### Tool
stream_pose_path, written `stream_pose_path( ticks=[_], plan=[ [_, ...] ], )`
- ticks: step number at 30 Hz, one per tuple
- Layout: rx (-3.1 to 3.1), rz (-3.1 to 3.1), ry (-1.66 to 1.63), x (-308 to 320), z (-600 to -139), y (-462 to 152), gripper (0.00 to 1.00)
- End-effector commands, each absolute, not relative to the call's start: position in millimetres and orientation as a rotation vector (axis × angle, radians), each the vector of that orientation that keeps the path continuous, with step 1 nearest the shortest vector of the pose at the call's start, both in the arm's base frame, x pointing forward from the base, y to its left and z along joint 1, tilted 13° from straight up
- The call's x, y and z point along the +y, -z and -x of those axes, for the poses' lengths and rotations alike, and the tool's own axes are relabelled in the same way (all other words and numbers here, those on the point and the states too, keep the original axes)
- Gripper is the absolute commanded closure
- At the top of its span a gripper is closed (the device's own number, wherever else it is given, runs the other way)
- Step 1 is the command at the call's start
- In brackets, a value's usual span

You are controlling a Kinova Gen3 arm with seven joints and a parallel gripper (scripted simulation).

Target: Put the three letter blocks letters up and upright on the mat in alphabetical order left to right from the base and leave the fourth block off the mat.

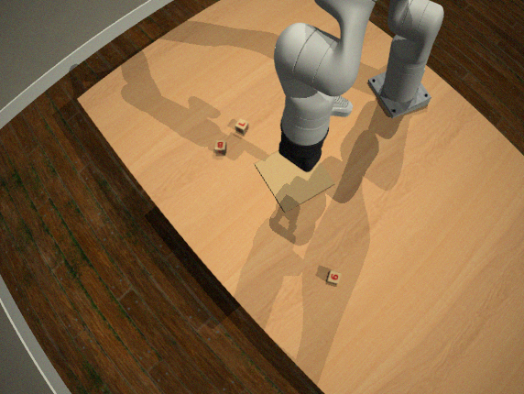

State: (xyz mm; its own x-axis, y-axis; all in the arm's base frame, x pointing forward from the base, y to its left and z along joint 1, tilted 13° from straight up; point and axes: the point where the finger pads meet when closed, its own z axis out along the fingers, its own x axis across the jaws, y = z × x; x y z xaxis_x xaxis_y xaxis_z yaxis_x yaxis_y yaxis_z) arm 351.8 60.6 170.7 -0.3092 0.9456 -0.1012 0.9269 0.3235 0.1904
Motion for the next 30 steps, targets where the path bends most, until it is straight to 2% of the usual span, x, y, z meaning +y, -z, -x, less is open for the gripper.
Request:
stream_pose_path(
  ticks=[1,14,30],
  plan=[
    [2.382,-1.728,-0.146,60.7,-351.9,-171.2,0.51],
    [2.233,-1.928,-0.168,59.9,-349.8,-170.5,0.51],
    [1.735,-2.421,-0.228,58.5,-347.3,-169.6,0.51]
  ],
)
